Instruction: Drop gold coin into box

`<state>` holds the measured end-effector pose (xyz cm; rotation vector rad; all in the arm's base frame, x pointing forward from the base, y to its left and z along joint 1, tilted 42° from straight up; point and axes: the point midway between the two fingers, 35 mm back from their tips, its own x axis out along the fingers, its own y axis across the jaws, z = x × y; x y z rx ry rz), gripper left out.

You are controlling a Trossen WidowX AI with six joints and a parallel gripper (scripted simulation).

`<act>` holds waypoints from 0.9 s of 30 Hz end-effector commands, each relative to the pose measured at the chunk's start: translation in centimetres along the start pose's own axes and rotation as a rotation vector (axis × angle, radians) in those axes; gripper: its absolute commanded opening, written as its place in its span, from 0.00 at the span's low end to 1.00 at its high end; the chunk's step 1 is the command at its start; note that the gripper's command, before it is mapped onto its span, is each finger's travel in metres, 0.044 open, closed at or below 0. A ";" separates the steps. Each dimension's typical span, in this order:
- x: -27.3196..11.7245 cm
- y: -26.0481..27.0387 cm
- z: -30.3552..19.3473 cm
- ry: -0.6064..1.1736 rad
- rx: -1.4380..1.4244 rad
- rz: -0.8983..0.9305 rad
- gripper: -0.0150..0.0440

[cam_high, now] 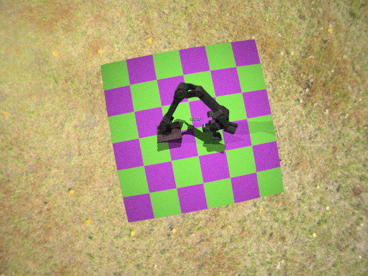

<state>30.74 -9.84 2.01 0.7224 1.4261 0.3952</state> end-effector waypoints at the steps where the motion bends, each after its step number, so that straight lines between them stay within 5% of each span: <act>1: 0.0 0.0 0.0 -0.001 0.001 0.000 0.25; 27: 1.6 0.0 0.0 -0.001 0.003 0.000 0.25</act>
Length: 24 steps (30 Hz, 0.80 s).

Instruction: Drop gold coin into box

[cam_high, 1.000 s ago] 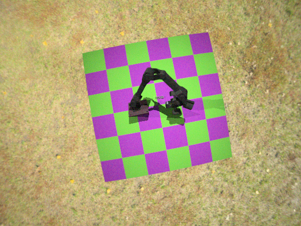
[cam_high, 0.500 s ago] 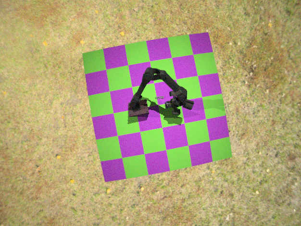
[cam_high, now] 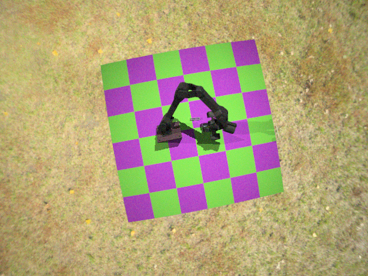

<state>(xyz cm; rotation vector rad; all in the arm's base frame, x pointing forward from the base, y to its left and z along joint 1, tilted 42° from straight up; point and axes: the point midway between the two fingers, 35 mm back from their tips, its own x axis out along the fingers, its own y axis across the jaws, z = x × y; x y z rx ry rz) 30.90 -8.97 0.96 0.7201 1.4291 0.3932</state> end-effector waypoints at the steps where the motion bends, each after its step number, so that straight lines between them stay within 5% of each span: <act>1: 0.2 0.0 0.0 -0.003 0.003 0.004 0.25; 5: 0.5 0.0 0.0 -0.003 0.003 0.004 0.25; 11: 0.3 0.0 0.0 0.000 0.000 0.000 0.52; 20: 0.3 0.0 0.0 0.000 0.000 0.000 0.53; 24: -0.8 0.0 0.0 0.000 0.001 0.000 0.70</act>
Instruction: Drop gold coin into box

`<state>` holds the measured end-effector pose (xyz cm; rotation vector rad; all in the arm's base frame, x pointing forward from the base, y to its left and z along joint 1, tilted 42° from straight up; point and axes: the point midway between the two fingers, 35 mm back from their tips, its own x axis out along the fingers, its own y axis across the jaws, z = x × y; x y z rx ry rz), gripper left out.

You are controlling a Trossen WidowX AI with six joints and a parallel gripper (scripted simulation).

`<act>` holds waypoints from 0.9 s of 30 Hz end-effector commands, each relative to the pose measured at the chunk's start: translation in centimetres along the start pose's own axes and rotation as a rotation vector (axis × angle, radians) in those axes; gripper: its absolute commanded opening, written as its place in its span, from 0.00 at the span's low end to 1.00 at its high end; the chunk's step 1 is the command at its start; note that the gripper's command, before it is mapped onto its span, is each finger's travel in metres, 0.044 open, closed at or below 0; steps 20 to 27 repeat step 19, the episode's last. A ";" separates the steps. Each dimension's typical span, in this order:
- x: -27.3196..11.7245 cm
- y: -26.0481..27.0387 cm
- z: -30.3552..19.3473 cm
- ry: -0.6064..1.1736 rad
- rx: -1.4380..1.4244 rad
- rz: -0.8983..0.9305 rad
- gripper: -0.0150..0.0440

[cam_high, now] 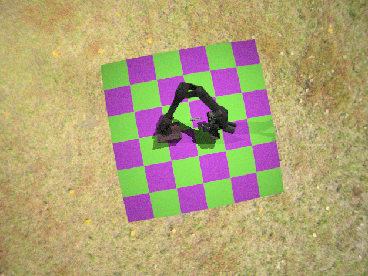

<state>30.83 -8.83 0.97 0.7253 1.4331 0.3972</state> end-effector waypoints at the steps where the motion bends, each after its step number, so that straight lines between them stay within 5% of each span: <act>1: -1.3 -0.1 0.1 -0.005 -0.002 -0.005 0.75; 7: -3.8 -0.1 0.0 -0.003 0.000 -0.003 1.00; 27: -6.0 0.1 -0.3 -0.001 0.001 0.001 1.00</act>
